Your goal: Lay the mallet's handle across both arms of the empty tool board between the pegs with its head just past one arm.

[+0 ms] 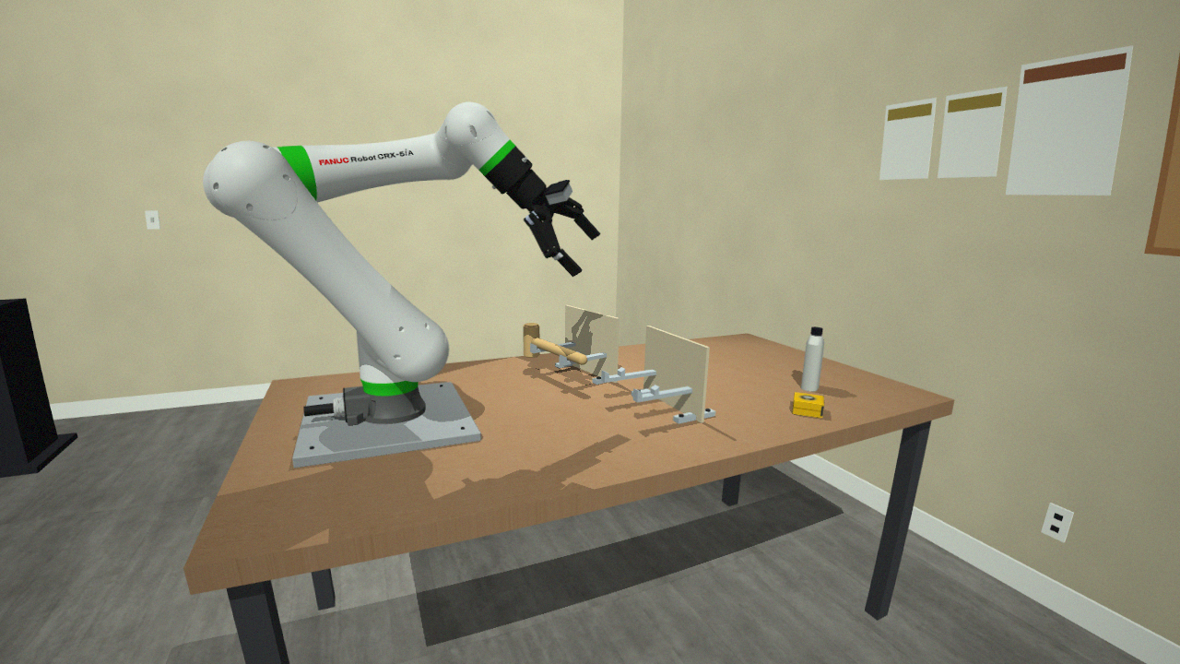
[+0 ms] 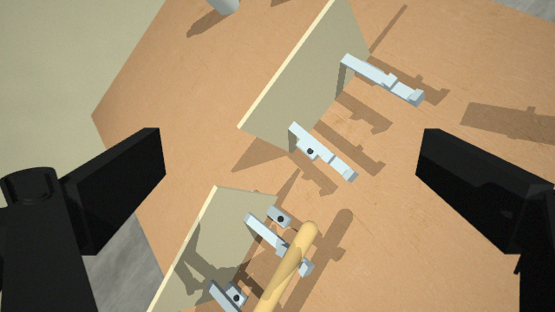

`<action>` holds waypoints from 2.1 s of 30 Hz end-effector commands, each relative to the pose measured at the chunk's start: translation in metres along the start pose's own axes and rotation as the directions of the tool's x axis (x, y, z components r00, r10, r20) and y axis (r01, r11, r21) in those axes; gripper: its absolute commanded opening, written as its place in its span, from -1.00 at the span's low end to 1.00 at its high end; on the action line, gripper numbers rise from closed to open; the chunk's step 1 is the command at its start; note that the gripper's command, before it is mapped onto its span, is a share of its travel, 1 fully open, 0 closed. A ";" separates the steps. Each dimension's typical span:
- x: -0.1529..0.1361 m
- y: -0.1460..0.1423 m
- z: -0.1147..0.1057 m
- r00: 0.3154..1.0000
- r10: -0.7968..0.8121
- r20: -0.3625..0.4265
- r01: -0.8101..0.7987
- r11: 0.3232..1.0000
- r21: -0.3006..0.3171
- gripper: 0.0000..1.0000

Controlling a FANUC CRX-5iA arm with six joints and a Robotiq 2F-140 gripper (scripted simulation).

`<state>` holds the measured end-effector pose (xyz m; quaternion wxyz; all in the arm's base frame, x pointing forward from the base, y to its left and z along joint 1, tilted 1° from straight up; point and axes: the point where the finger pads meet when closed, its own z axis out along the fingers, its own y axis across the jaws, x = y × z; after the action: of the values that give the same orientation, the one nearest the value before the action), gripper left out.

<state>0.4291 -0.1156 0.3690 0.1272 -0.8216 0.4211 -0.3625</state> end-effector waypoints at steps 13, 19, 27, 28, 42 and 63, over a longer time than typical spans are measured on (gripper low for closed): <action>0.001 -0.001 0.000 1.000 0.000 -0.001 0.000 1.000 0.001 1.00; -0.001 -0.002 0.001 1.000 0.004 0.004 -0.004 1.000 -0.002 1.00; -0.060 -0.034 0.042 0.980 0.130 0.151 -0.113 0.987 -0.118 1.00; -0.068 -0.038 0.046 0.976 0.145 0.165 -0.123 0.983 -0.134 1.00; -0.174 -0.073 0.091 0.907 0.321 0.274 -0.207 0.904 -0.375 1.00; -0.315 -0.089 0.120 0.845 0.477 0.241 -0.217 0.718 -0.661 1.00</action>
<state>0.4456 0.1718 0.1775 0.0066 -0.7783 0.6278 -0.0049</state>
